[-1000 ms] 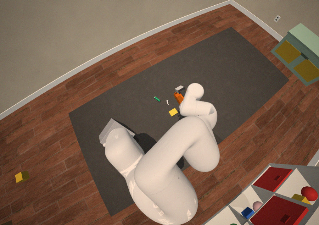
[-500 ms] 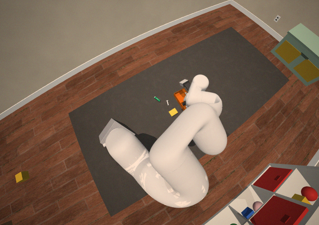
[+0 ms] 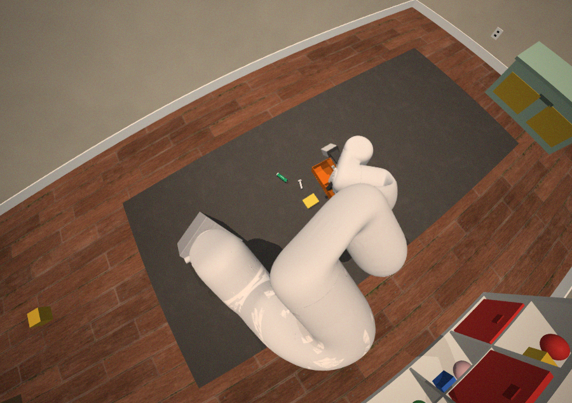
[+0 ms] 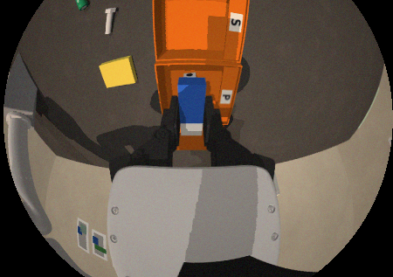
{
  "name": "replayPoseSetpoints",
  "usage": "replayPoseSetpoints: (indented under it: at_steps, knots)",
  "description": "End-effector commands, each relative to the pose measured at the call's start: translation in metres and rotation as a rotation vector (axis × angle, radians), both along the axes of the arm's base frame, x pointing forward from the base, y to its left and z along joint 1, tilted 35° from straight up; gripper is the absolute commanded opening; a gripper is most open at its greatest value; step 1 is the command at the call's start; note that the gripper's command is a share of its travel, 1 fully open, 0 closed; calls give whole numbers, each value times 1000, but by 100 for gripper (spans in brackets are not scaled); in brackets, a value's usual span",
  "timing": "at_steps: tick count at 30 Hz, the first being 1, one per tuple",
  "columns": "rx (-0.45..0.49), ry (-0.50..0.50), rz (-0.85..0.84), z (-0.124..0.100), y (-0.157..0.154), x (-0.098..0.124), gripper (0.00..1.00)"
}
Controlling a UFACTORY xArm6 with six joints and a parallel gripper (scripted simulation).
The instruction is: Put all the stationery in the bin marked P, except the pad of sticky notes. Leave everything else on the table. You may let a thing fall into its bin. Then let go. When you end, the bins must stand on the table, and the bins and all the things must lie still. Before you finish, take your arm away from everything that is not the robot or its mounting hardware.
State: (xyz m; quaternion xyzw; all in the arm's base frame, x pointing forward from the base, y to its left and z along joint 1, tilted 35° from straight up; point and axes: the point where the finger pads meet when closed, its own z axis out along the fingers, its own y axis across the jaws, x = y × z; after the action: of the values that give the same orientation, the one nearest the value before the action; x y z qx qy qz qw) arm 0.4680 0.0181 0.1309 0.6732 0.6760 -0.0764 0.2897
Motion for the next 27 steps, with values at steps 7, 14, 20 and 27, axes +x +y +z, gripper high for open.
replayPoseSetpoints:
  at_steps: [7, 14, 20, 27]
  knots:
    - [1, -3, 1, -15, -9, 7, 0]
    - [1, -3, 1, -23, -14, 10, 0]
    - [1, -3, 1, -25, -16, 10, 0]
    - [1, -3, 1, -25, -16, 9, 0]
